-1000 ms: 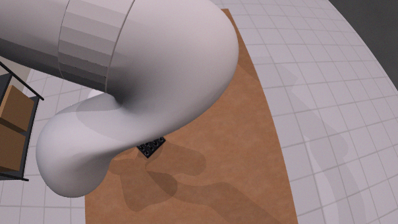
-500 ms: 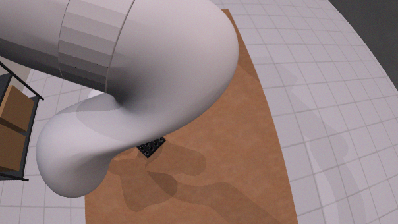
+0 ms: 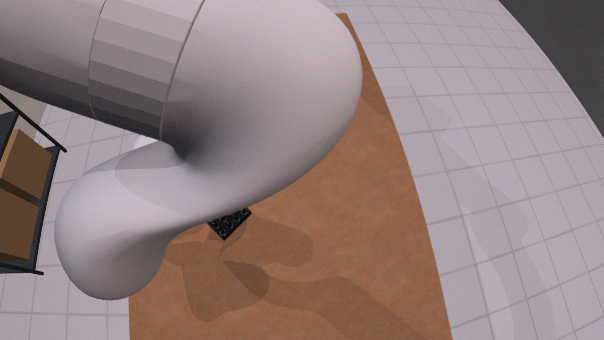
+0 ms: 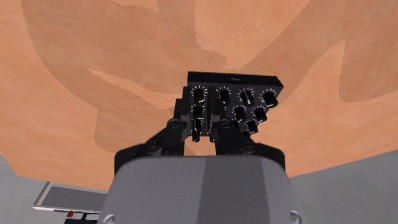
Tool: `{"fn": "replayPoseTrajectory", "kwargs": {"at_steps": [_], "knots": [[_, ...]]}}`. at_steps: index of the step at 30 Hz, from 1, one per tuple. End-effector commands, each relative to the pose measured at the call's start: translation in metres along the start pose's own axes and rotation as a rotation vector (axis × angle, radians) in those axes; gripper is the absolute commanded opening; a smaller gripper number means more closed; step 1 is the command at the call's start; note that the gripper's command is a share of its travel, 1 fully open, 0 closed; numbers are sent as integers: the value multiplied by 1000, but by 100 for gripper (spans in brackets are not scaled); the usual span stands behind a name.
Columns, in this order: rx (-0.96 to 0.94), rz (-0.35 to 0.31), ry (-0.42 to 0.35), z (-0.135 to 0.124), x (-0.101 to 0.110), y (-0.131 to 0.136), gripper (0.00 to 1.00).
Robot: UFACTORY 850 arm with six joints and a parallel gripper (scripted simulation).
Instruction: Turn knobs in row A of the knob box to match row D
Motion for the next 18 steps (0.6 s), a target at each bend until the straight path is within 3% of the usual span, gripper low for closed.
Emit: {"fn": "replayPoseTrajectory", "kwargs": {"at_steps": [1, 18], "knots": [[0, 0, 0, 0, 0, 0, 19], [0, 0, 0, 0, 13, 0, 19]]}}
Point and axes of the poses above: the point where the finger pads meet when closed, its own x axis back along the fingers, its own y axis across the jaws, z = x × y, the point moved 1 cm from there along x, back along the fingers, and after that the axes turned 4 degrees about x, right-handed, at the moved point
